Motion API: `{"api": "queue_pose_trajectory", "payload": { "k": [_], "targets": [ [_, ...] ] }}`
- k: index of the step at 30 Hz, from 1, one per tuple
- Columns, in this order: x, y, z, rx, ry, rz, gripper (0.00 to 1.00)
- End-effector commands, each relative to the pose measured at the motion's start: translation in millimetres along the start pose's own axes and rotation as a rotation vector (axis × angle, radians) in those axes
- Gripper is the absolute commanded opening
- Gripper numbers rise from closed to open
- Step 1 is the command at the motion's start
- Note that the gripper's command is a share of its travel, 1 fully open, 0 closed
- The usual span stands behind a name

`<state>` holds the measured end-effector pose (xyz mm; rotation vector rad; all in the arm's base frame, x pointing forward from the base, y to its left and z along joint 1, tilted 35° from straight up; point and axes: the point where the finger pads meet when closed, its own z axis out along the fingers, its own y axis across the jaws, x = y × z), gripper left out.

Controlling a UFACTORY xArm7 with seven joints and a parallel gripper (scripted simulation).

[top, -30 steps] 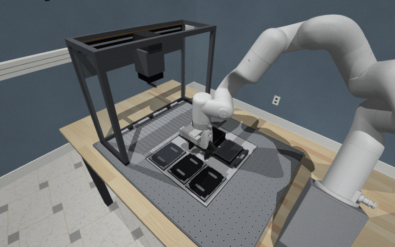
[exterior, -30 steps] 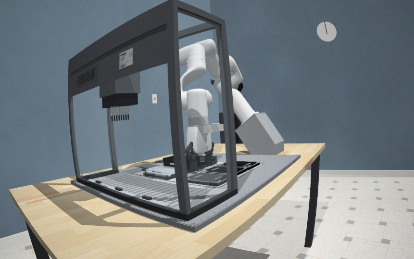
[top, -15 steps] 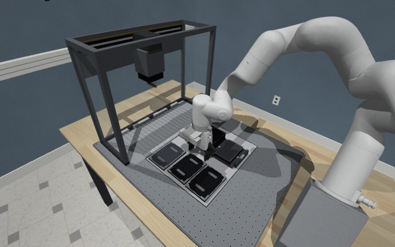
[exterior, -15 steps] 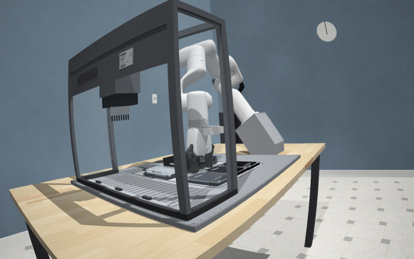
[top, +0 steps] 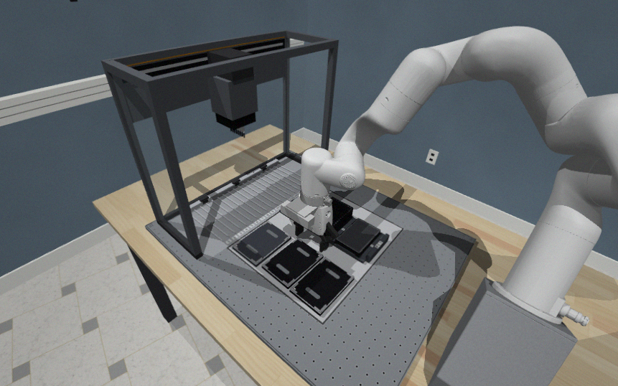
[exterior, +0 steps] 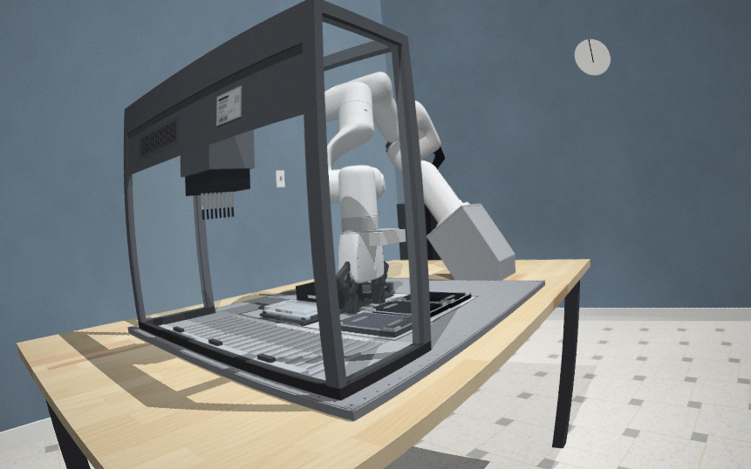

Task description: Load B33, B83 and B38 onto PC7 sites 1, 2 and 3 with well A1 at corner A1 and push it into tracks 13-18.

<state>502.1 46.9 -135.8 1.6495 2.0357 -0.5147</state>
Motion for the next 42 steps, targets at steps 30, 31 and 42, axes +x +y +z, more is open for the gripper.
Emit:
{"api": "queue_pose_trajectory", "payload": {
  "k": [30,31,42],
  "targets": [
    [-13.2,1.7,-1.7,-0.004,0.002,0.000,1.00],
    [-13.7,1.7,-1.7,-0.004,0.002,0.000,1.00],
    [-19.2,1.7,-1.7,-0.004,0.002,0.000,1.00]
  ]
}}
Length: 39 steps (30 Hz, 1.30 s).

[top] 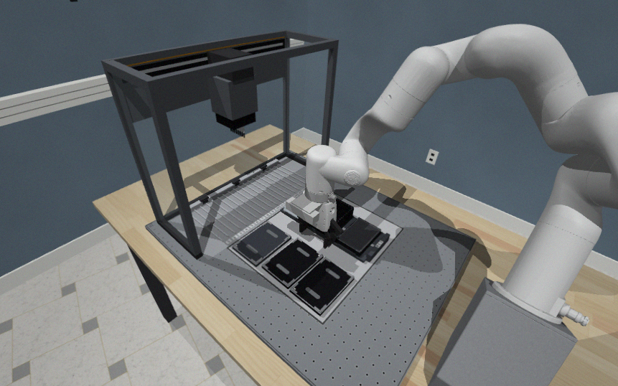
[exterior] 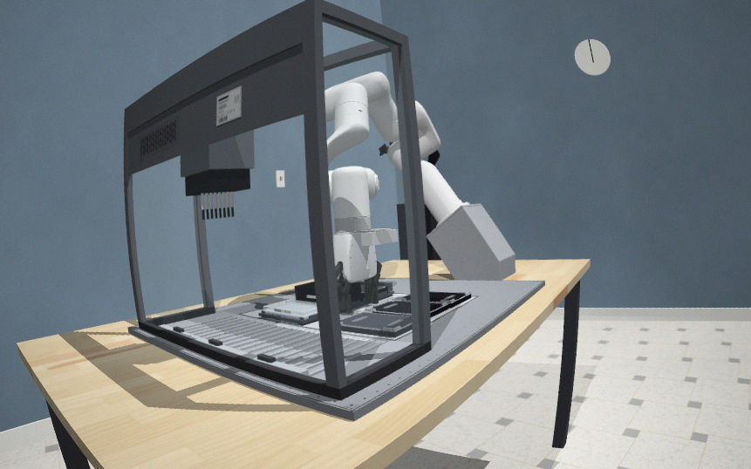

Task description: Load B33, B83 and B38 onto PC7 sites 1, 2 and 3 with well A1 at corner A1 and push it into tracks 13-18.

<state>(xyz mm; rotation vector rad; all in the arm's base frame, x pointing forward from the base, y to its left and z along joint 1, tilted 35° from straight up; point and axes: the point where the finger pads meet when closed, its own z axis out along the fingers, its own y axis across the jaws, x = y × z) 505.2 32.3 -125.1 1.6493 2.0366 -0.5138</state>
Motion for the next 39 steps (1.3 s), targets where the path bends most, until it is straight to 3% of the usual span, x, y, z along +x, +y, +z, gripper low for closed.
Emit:
{"api": "queue_pose_trajectory", "payload": {
  "k": [1,39],
  "targets": [
    [-1.3,1.6,-1.5,-0.004,0.001,0.000,1.00],
    [-17.3,1.6,-1.5,-0.004,0.001,0.000,1.00]
  ]
}}
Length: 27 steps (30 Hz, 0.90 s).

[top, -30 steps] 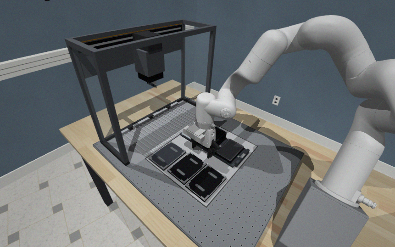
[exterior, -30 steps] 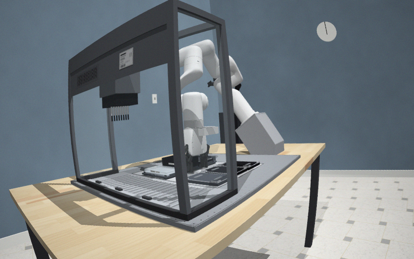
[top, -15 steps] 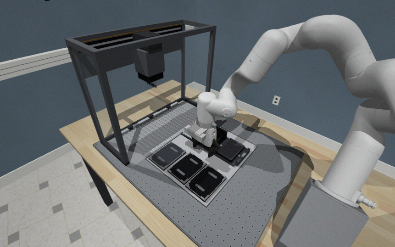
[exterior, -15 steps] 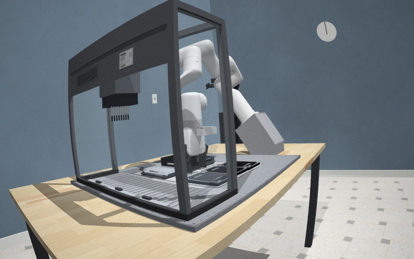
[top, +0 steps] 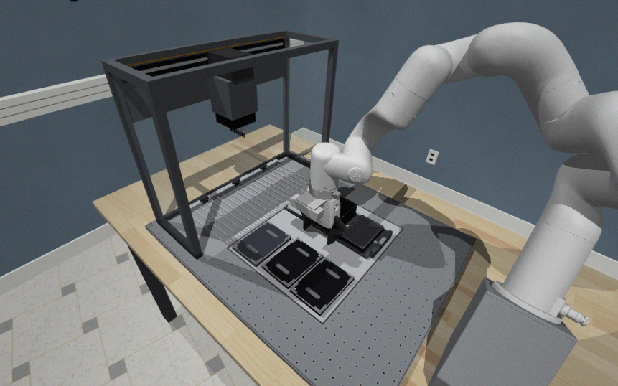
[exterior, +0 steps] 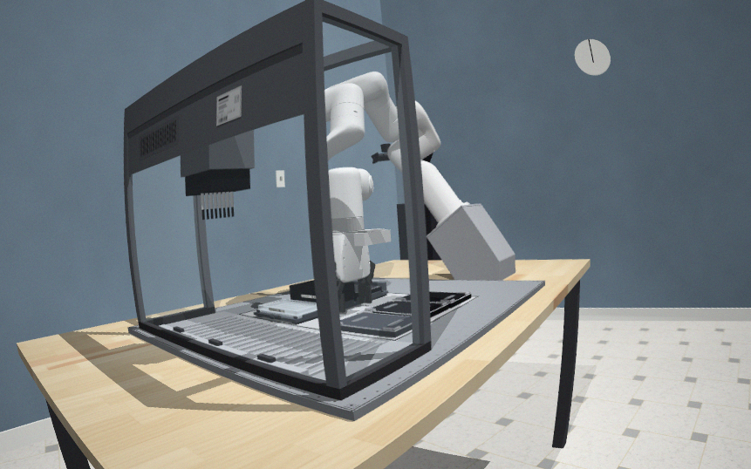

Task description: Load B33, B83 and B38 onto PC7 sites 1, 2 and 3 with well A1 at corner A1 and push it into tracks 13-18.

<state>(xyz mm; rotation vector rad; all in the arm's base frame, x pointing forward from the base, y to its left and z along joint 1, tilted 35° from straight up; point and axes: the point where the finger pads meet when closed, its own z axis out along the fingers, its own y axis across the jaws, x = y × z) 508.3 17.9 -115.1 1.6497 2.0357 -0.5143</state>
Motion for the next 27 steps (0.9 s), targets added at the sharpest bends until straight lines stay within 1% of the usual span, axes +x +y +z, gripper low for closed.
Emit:
{"api": "queue_pose_trajectory", "payload": {
  "k": [1,27],
  "targets": [
    [-0.1,1.6,-1.6,-0.004,0.002,0.000,1.00],
    [-12.1,1.6,-1.6,-0.004,0.001,0.000,1.00]
  ]
}}
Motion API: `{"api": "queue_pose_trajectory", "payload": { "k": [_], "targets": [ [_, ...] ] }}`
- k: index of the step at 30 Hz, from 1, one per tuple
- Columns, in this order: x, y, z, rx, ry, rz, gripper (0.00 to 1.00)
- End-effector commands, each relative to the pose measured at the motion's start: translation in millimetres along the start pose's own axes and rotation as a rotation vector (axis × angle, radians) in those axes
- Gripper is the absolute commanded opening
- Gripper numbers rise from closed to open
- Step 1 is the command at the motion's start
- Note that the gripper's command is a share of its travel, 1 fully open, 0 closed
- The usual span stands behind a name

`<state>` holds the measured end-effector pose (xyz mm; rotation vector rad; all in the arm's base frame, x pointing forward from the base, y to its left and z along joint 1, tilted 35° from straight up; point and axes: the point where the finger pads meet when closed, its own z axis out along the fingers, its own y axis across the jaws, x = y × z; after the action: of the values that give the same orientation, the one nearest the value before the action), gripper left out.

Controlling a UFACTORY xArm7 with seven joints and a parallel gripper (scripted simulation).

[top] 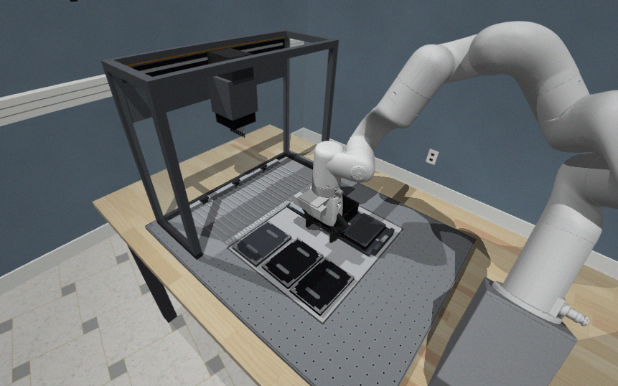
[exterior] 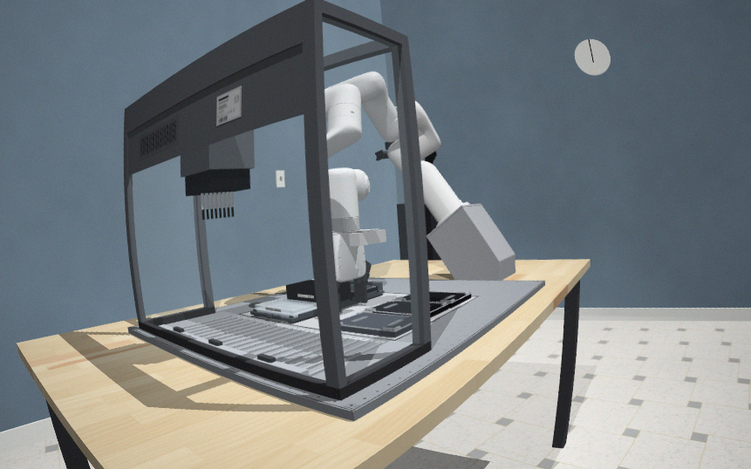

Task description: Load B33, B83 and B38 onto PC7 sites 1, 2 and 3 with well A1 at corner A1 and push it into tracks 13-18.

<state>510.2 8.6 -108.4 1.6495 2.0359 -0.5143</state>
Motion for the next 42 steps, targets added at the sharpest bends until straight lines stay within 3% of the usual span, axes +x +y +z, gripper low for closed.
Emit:
{"api": "queue_pose_trajectory", "payload": {
  "k": [1,42],
  "targets": [
    [-1.0,1.7,-1.6,-0.004,0.001,0.000,1.00],
    [-18.5,1.7,-1.5,-0.004,0.001,0.000,1.00]
  ]
}}
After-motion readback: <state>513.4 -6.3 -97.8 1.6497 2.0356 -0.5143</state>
